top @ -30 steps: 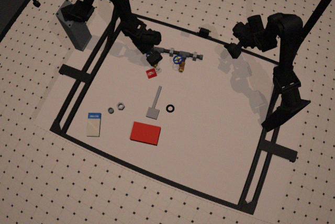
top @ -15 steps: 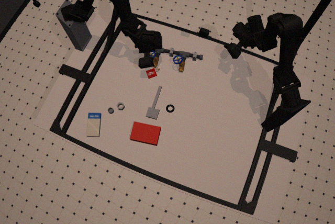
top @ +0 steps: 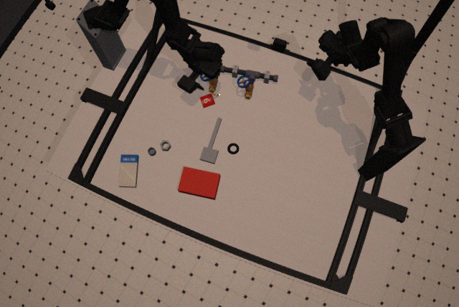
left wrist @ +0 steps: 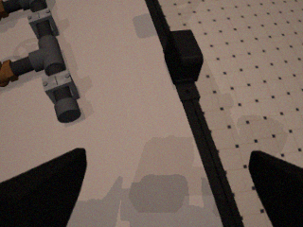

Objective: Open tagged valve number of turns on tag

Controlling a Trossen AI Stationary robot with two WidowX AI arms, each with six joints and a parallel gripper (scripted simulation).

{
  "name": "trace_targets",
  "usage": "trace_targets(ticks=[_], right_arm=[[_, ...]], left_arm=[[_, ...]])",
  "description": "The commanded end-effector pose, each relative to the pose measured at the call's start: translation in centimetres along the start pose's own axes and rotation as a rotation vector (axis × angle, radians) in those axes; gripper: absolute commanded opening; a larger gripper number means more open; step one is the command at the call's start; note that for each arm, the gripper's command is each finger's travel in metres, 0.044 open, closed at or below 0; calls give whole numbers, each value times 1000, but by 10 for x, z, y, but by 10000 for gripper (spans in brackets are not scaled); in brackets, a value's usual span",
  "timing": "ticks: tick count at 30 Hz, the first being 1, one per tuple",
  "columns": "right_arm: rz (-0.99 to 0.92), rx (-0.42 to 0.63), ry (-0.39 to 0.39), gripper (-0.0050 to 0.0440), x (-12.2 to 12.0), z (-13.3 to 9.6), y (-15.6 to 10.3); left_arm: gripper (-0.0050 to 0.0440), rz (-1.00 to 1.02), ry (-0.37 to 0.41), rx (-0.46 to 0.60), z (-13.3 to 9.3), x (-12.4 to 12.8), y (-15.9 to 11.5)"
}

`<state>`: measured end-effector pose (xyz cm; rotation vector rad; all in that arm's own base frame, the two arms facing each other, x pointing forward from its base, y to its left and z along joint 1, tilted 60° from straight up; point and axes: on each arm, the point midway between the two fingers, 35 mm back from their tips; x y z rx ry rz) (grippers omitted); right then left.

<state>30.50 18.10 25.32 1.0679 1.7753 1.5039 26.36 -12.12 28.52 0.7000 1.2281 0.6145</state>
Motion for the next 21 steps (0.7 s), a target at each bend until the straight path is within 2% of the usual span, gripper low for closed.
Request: trace_targets(ticks=[1, 6, 14, 21], right_arm=[[223, 1, -1, 400, 0, 0, 0], [437, 1, -1, 400, 0, 0, 0], [442, 1, -1, 400, 0, 0, 0], [419, 0, 0, 232, 0, 0, 0]], left_arm=[[400, 0, 0, 0, 0, 0, 0], [400, 0, 0, 0, 0, 0, 0], [400, 0, 0, 0, 0, 0, 0], [400, 0, 0, 0, 0, 0, 0]])
Point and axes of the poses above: on each arm, the point midway between the two fingers, 35 mm back from their tips, its own z axis out along the fingers, its own x axis across the jaws, y = z × x, and after that the axes turned 14 degrees about -z, right-handed
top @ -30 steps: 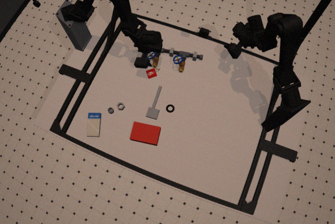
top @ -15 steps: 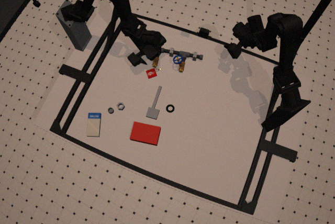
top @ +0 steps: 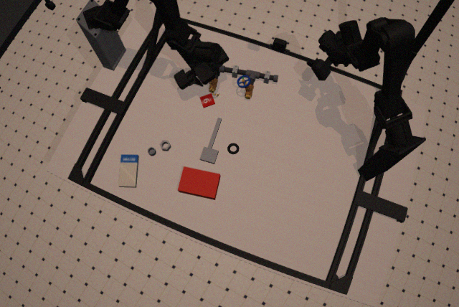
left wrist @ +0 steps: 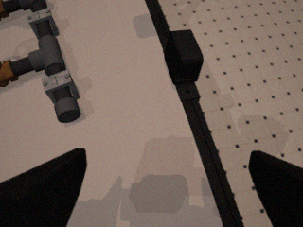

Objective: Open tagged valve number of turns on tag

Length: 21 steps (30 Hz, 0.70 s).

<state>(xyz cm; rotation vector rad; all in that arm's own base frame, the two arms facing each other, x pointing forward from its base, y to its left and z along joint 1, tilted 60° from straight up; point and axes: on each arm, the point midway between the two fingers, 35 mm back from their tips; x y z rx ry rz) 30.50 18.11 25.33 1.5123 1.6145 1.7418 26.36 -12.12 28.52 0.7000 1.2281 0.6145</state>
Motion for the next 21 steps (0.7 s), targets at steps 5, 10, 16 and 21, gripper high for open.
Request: trace_targets(ticks=[5, 10, 16, 21], right_arm=[[-3, 0, 0, 160, 0, 0, 0], [-3, 0, 0, 112, 0, 0, 0], [-3, 0, 0, 0, 0, 0, 0], [-3, 0, 0, 0, 0, 0, 0]], left_arm=[[400, 0, 0, 0, 0, 0, 0], [400, 0, 0, 0, 0, 0, 0], [400, 0, 0, 0, 0, 0, 0], [400, 0, 0, 0, 0, 0, 0]])
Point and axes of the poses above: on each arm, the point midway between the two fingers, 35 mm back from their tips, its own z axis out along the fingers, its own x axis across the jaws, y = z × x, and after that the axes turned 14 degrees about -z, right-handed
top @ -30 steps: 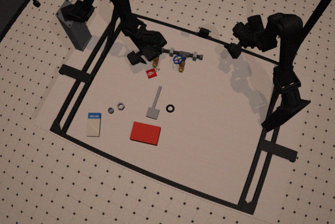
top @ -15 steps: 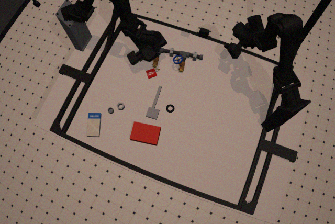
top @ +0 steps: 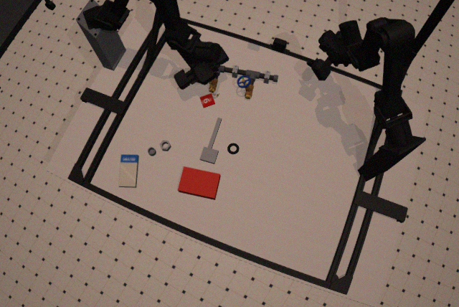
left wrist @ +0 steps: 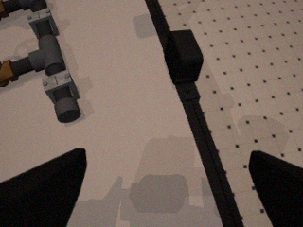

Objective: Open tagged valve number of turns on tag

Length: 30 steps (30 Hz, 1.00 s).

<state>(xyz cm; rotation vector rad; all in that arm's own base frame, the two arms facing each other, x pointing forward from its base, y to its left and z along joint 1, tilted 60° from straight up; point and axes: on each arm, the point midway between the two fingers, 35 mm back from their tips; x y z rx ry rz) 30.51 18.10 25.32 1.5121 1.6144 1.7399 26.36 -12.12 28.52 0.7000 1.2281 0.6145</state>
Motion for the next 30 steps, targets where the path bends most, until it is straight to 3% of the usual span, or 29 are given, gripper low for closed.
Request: trace_targets(ticks=[1, 30], right_arm=[[-2, 0, 1, 0, 0, 0, 0], [-1393, -1, 1, 0, 0, 0, 0]], left_arm=[[400, 0, 0, 0, 0, 0, 0], [400, 0, 0, 0, 0, 0, 0]])
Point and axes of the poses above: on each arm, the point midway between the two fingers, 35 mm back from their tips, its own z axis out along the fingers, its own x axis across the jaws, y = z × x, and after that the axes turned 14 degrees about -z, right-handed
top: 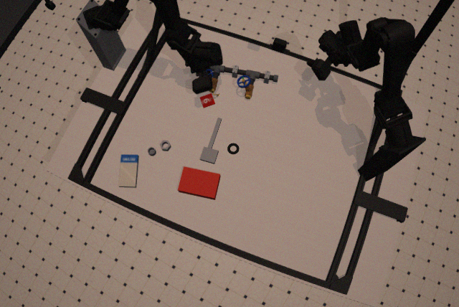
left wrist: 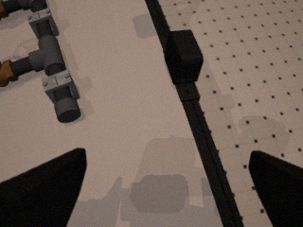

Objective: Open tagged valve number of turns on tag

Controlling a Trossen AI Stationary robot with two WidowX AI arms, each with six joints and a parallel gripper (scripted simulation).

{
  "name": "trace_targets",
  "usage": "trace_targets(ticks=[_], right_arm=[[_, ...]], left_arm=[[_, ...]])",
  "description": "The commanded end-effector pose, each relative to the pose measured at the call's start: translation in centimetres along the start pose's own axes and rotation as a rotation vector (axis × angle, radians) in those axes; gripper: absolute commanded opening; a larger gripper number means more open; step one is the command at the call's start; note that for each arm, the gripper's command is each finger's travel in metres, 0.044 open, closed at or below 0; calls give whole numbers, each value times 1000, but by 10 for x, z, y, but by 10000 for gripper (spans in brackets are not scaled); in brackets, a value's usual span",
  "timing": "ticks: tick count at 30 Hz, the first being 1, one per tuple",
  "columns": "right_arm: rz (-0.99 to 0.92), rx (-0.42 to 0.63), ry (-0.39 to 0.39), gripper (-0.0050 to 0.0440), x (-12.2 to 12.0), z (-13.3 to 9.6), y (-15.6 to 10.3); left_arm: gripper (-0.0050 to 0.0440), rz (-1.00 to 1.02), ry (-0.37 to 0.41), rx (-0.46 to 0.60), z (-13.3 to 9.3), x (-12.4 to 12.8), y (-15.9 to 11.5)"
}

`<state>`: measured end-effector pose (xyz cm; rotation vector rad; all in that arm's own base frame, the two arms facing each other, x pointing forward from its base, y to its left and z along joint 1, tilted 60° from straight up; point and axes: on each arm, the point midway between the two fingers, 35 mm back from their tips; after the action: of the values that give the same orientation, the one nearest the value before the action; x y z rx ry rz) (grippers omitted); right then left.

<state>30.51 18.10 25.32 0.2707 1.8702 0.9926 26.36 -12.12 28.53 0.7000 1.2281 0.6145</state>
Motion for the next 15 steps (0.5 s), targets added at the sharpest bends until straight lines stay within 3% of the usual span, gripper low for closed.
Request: trace_targets(ticks=[1, 5, 9, 14, 15], right_arm=[[-223, -1, 0, 0, 0, 0, 0], [-317, -1, 0, 0, 0, 0, 0], [-537, -1, 0, 0, 0, 0, 0], [-538, -1, 0, 0, 0, 0, 0], [-494, 0, 0, 24, 0, 0, 0]], left_arm=[[400, 0, 0, 0, 0, 0, 0], [400, 0, 0, 0, 0, 0, 0], [400, 0, 0, 0, 0, 0, 0], [400, 0, 0, 0, 0, 0, 0], [400, 0, 0, 0, 0, 0, 0]])
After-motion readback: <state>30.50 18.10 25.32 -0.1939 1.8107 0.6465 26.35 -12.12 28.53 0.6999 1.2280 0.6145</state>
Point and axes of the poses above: on each arm, the point midway between the two fingers, 35 mm back from their tips, its own z axis out along the fingers, its own x axis across the jaws, y = z × x, and after that the axes turned 14 degrees about -z, right-handed
